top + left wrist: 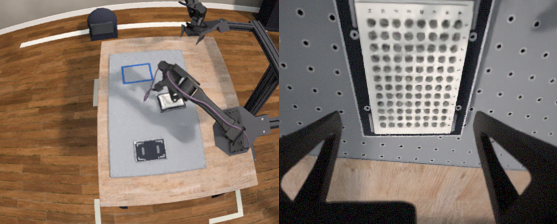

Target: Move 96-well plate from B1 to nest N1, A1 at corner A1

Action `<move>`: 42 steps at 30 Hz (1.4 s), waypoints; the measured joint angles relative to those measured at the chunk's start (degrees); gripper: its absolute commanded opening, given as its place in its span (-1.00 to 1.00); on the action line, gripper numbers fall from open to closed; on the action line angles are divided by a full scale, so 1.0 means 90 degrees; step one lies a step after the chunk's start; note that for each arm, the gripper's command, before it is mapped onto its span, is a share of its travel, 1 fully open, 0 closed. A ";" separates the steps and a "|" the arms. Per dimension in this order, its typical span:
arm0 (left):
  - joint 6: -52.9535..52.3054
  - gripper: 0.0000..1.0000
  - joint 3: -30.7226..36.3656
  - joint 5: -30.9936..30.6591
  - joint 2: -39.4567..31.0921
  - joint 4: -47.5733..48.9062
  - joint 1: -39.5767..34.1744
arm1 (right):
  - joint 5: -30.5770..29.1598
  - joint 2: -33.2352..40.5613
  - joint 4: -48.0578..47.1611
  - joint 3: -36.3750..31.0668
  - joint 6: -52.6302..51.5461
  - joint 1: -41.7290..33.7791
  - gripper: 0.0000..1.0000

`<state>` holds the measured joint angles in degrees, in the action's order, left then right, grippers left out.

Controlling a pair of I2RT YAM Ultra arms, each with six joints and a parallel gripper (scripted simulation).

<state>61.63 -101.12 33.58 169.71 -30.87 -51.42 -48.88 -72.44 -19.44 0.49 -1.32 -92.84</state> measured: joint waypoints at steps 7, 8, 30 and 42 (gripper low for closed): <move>-0.0012 1.00 -0.0112 0.0000 0.0092 0.0017 0.0075 | -0.0202 0.0165 0.0226 -0.0002 -0.0216 -0.0284 1.00; -0.0019 1.00 -0.0131 0.0000 0.0114 0.0017 0.0085 | -0.0216 0.0185 0.0262 -0.0002 -0.0236 -0.0294 1.00; -0.0289 1.00 -0.0481 0.0017 0.0634 0.0357 0.0325 | -0.0287 0.0325 0.0525 -0.0002 -0.0362 -0.0347 1.00; -0.0452 0.92 -0.0634 0.0036 0.0908 0.0534 0.0469 | -0.0287 0.0330 0.0539 -0.0002 -0.0364 -0.0350 1.00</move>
<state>57.56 -106.83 33.91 177.88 -26.06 -47.20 -51.46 -69.47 -14.59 0.47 -4.60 -95.98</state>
